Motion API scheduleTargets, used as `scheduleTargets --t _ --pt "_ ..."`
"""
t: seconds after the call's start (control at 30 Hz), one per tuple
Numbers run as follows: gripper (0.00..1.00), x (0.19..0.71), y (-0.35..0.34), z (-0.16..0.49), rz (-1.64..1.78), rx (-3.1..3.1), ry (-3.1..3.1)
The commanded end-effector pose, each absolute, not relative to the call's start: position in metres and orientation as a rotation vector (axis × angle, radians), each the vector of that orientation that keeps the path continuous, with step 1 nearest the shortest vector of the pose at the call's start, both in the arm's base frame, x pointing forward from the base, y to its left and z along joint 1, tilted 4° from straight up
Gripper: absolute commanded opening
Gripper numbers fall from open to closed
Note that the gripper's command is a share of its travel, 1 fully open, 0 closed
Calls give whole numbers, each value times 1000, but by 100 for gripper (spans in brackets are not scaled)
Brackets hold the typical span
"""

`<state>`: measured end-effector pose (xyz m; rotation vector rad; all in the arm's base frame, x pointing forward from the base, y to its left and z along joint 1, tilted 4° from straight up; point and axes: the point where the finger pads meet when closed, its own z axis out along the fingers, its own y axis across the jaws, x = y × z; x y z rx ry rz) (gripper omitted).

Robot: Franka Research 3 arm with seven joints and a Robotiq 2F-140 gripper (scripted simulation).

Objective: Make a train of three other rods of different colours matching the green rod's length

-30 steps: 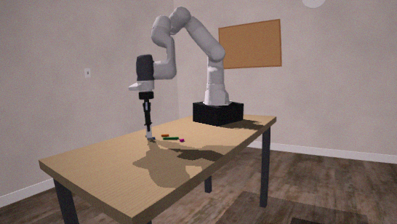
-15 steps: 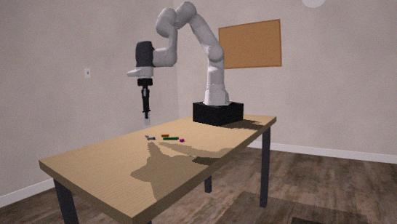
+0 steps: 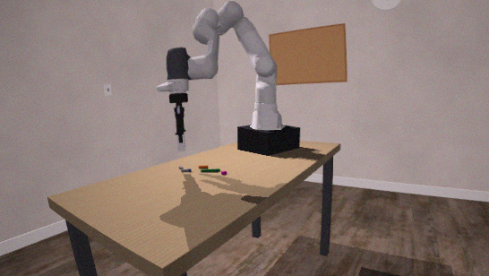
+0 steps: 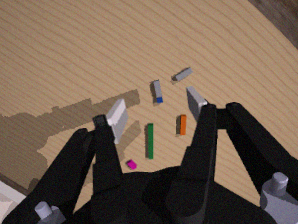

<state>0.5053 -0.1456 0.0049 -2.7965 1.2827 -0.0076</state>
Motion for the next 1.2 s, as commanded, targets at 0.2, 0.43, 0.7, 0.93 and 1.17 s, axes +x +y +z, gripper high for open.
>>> scheduleTargets --t 0.2,0.43,0.7,0.93,1.17 --pt "100 502 -144 4 5 -2806 1265" --pt "100 502 -144 3 5 -2804 1268" --pt "100 432 -110 -15 13 -2691 1494" --pt "15 424 -107 -17 14 -2677 1521" --pt "15 424 -107 -17 14 -2677 1521"
